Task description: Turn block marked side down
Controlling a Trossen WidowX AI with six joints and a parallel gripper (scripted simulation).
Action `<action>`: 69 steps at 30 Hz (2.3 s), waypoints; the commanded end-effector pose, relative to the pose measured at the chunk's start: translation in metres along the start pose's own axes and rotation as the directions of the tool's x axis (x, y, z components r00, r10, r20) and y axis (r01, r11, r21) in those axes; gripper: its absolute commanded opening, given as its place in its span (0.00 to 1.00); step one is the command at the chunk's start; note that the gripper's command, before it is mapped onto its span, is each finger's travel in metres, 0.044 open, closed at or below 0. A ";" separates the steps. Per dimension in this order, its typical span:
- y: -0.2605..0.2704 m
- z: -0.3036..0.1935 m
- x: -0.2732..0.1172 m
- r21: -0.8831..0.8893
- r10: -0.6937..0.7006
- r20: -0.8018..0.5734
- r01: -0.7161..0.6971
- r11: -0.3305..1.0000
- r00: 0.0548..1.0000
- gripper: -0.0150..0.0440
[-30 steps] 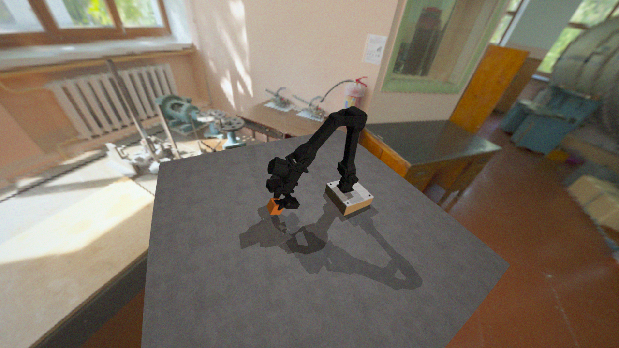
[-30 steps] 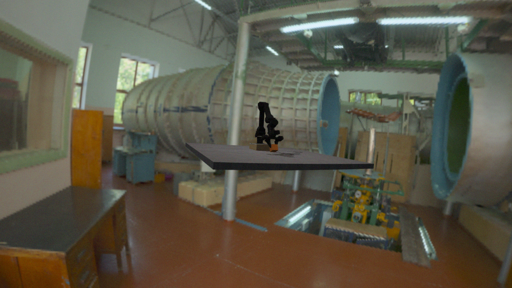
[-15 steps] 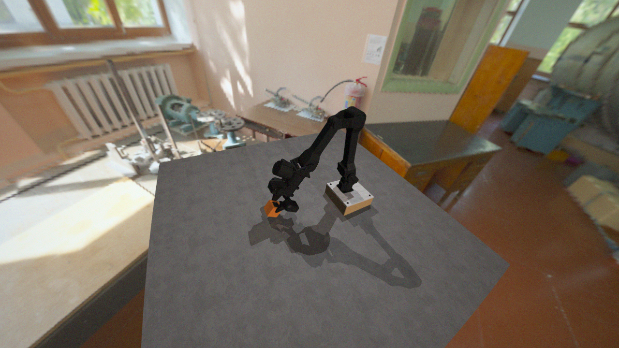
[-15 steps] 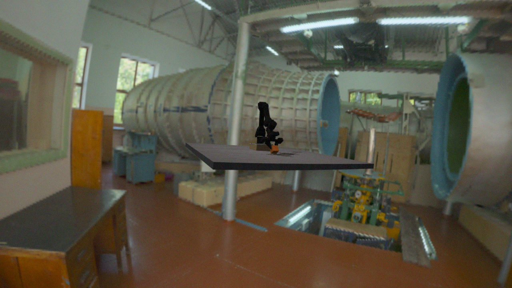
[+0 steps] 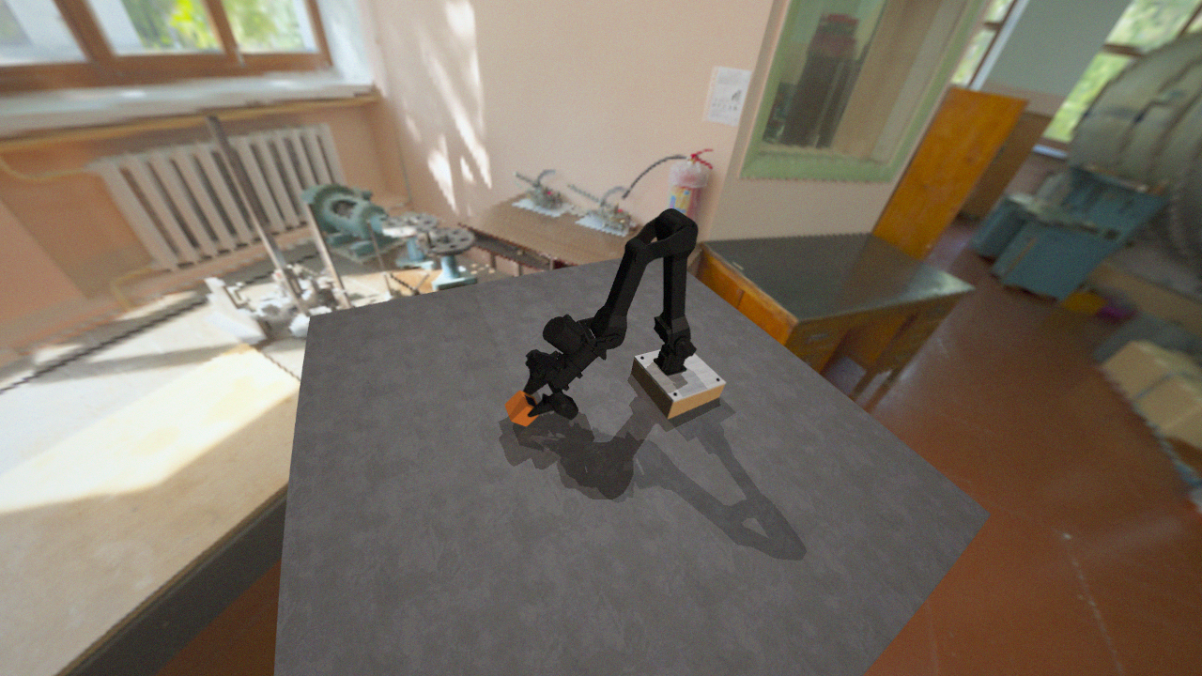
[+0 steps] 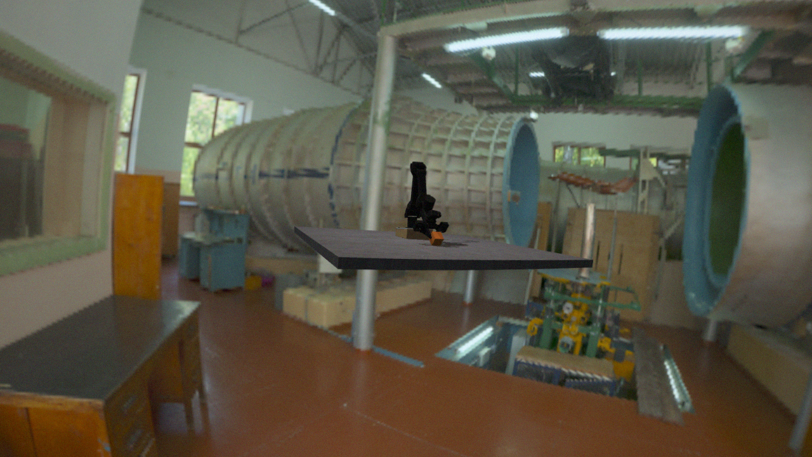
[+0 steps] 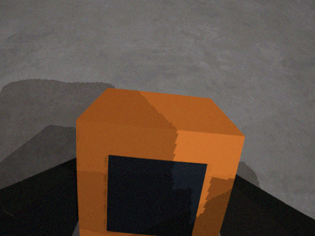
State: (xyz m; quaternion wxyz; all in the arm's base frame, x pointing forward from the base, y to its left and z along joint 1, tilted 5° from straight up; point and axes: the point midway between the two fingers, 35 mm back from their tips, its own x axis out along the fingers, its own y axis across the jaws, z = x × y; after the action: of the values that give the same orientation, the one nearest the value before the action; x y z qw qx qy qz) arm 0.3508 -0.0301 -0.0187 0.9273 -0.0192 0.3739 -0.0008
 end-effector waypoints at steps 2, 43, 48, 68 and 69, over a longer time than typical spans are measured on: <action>0.001 -0.010 -0.001 -0.003 0.006 0.053 -0.006 1.000 0.999 0.25; 0.002 -0.012 -0.015 -0.009 0.006 0.213 -0.004 1.000 0.977 0.74; 0.002 -0.012 -0.015 -0.009 0.006 0.213 -0.004 1.000 0.977 0.97; 0.002 -0.012 -0.015 -0.009 0.006 0.213 -0.004 1.000 0.977 1.00; 0.002 -0.012 -0.015 -0.009 0.006 0.213 -0.004 1.000 0.977 1.00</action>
State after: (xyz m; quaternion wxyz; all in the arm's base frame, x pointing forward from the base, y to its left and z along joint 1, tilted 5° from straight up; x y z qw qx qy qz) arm 0.3311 -0.0288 -0.0170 0.9618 -0.0223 0.2729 0.0027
